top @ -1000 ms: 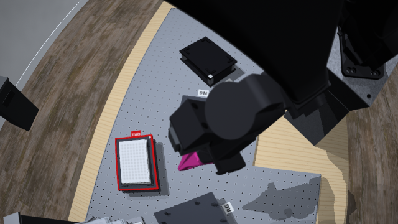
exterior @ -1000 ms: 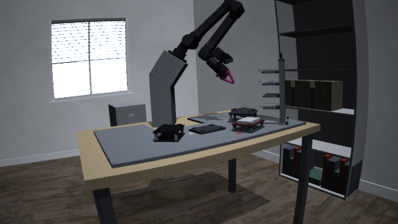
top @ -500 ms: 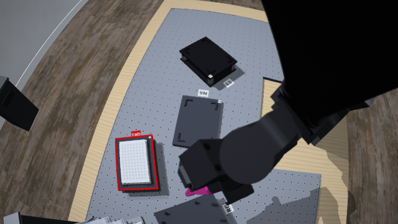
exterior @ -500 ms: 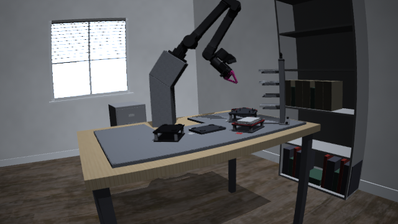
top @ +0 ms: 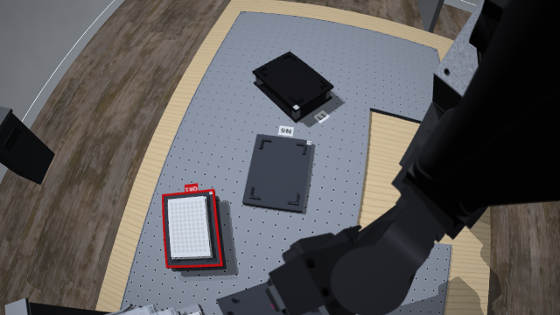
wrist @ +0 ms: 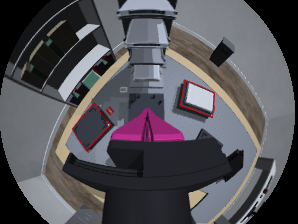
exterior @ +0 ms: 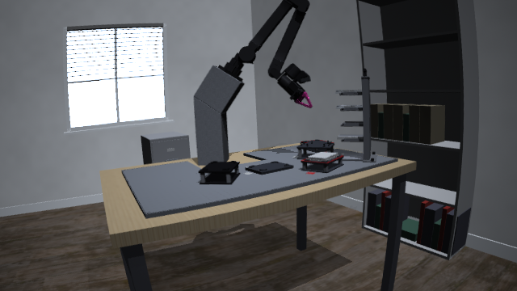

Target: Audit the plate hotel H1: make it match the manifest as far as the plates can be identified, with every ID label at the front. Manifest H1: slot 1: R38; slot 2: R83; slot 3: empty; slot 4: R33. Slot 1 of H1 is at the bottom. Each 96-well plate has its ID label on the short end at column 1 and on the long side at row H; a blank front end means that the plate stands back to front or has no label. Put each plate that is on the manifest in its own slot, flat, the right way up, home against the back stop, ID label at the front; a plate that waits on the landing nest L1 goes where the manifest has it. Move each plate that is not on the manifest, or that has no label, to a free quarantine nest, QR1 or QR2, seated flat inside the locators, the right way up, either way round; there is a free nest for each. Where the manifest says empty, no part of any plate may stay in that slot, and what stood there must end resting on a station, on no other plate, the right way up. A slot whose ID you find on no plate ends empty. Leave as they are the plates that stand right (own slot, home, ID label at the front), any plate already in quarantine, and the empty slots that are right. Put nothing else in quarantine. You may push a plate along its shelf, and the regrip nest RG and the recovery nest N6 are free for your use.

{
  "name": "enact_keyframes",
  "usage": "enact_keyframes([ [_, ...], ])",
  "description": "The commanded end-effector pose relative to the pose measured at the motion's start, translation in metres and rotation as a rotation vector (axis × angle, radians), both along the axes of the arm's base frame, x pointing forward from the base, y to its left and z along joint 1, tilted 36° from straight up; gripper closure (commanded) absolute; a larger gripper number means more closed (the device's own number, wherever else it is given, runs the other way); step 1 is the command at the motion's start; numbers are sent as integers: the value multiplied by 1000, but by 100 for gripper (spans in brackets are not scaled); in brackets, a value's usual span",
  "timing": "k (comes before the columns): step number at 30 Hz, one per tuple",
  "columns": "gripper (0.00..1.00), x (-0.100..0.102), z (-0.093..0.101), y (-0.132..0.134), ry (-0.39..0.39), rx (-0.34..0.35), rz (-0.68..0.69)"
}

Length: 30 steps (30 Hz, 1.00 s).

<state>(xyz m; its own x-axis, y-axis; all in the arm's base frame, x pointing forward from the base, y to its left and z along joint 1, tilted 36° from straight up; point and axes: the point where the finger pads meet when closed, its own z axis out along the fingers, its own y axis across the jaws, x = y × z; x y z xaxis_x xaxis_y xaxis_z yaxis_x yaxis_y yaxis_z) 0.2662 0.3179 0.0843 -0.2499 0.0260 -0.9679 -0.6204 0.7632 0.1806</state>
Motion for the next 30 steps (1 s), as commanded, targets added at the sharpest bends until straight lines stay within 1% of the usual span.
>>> enact_keyframes([
  [1,100,-5,7,5,7,26,9],
  [2,0,-11,2,-5,20,6,9],
  [4,0,-10,8,-10,19,7,-1],
  [16,0,-24,43,-23,13,17,10],
  [18,0,-24,43,-23,13,17,10],
  [25,0,-32,62,-33,12,18,10],
  [27,0,-32,71,-35,8,24,10],
  [30,0,-36,79,-39,8,25,10],
])
